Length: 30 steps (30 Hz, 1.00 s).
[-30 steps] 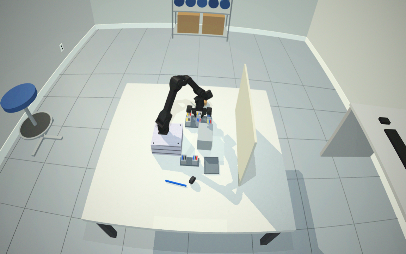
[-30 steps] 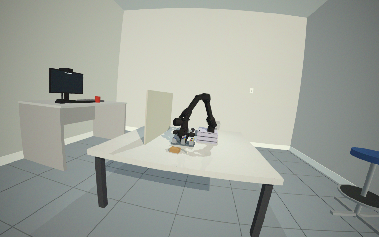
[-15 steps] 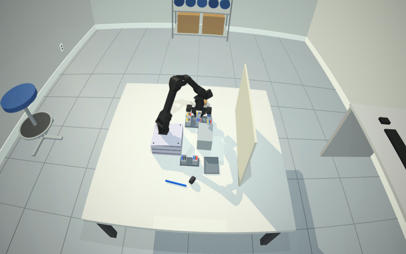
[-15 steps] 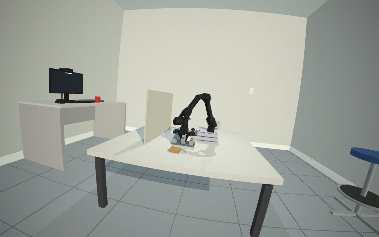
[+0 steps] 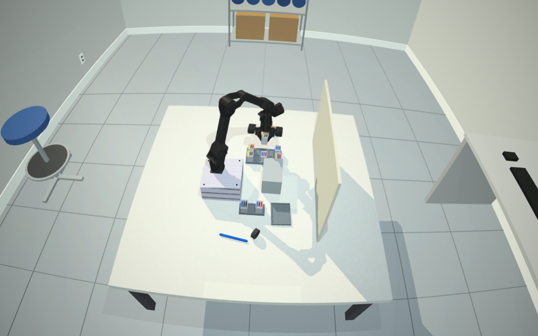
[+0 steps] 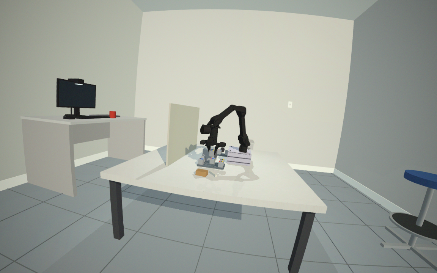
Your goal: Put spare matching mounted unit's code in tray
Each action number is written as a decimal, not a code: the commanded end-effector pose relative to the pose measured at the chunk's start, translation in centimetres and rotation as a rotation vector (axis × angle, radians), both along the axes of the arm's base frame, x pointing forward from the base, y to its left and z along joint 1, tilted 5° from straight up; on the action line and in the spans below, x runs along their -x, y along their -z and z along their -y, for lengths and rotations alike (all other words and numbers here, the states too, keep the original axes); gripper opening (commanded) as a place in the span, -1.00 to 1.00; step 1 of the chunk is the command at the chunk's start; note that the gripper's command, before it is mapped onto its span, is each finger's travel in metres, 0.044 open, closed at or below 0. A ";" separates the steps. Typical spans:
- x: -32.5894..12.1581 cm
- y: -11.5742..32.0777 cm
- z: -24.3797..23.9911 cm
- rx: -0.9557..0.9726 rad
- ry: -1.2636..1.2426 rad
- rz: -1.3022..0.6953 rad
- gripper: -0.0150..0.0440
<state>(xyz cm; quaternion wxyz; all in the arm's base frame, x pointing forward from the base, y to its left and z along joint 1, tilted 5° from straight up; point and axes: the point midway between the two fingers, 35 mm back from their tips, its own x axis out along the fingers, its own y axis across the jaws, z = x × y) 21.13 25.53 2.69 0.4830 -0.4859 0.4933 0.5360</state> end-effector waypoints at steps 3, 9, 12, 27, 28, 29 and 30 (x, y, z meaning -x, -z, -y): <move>-0.4 -2.8 -0.3 -0.006 -0.001 0.006 -0.49; -0.5 -6.4 -0.2 -0.002 -0.003 0.002 -0.49; -0.4 -7.2 -0.1 -0.001 -0.003 0.001 -0.49; -5.4 -7.0 4.0 -0.003 0.064 0.008 -0.49; -5.6 -7.0 4.3 -0.004 0.071 0.008 -0.49; -5.9 -6.9 4.5 -0.005 0.074 0.008 -0.49; -6.1 -6.9 4.8 -0.005 0.078 0.008 -0.49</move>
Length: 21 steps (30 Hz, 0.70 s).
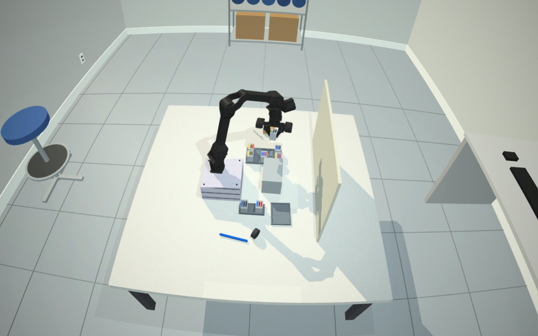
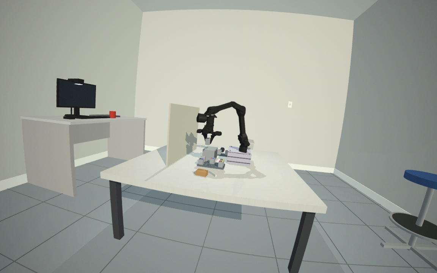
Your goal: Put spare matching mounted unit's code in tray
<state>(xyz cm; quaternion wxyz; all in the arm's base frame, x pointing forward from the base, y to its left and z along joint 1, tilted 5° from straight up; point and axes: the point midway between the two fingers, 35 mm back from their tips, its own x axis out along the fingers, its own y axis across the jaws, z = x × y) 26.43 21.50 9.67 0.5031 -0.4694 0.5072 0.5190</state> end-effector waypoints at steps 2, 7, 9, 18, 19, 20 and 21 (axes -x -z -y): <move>-1.5 0.1 1.5 -0.002 0.019 0.004 -0.49; -3.5 0.2 3.7 0.000 0.017 0.009 -0.49; -4.2 0.2 4.7 0.002 0.014 0.011 -0.49; -7.2 0.4 9.8 0.020 0.044 0.019 -0.49; -7.5 0.4 10.4 0.023 0.051 0.020 -0.49; -7.7 0.4 11.0 0.026 0.058 0.020 -0.49; -8.0 0.5 11.6 0.029 0.065 0.021 -0.49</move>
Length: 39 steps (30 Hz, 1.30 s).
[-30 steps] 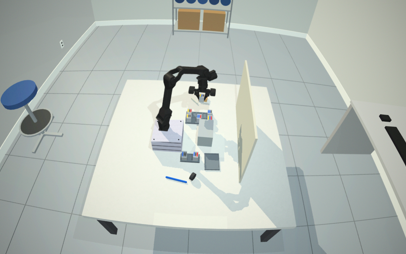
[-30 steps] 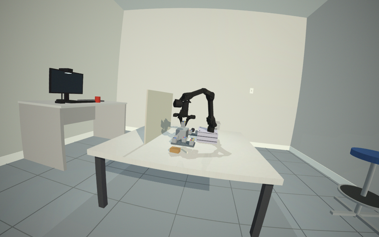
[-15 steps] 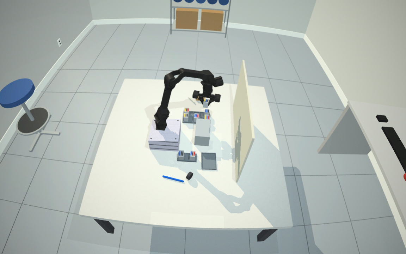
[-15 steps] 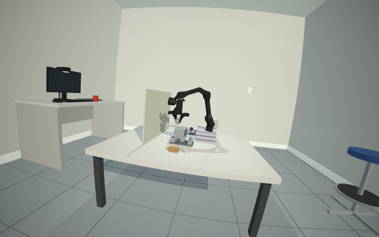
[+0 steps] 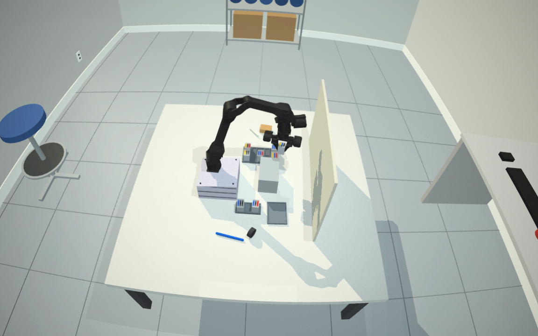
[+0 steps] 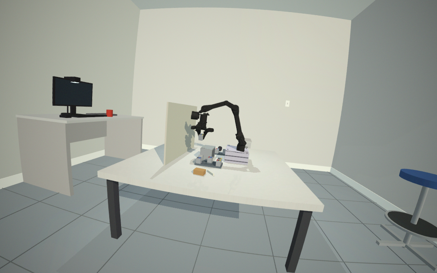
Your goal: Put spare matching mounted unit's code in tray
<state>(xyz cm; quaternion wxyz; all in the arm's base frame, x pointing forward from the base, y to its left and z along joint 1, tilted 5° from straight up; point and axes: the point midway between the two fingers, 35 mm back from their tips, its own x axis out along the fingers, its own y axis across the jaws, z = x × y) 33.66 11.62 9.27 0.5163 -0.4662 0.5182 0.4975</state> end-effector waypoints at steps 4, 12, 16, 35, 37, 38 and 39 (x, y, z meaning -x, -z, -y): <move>-1.6 0.2 4.3 0.018 0.048 0.002 -0.49; -2.6 0.4 8.7 0.018 0.082 0.003 -0.49; -3.1 0.5 11.1 0.020 0.055 0.002 -0.49; -3.1 0.9 23.8 0.022 -0.086 -0.011 -0.49; -2.9 0.9 25.2 0.021 -0.100 -0.013 -0.49; -2.7 1.0 25.9 0.021 -0.108 -0.014 -0.49; -2.6 1.0 26.4 0.020 -0.114 -0.015 -0.49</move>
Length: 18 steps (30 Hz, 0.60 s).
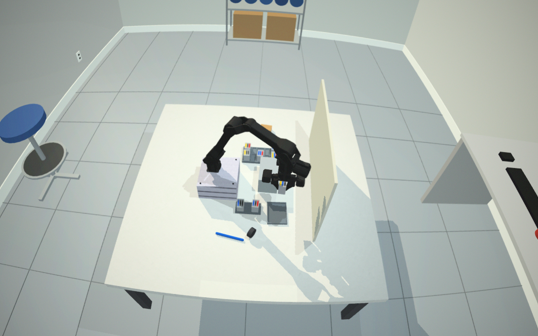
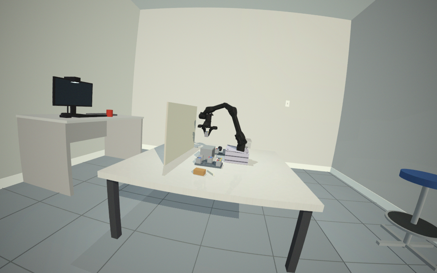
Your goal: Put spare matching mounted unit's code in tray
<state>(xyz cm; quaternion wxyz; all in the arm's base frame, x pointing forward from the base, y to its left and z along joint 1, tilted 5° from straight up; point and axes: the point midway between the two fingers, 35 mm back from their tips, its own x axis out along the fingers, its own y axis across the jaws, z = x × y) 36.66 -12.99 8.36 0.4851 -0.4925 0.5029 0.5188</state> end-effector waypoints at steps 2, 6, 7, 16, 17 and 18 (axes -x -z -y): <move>0.5 0.1 2.2 0.001 -0.024 -0.005 -0.49; 0.5 0.2 2.3 0.001 -0.024 -0.005 -0.49; 0.5 0.3 2.3 0.001 -0.024 -0.005 -0.49; 0.4 1.3 2.4 0.001 -0.024 -0.005 -0.49; 0.4 1.4 2.4 0.001 -0.024 -0.005 -0.49; 0.4 1.5 2.4 0.001 -0.024 -0.005 -0.49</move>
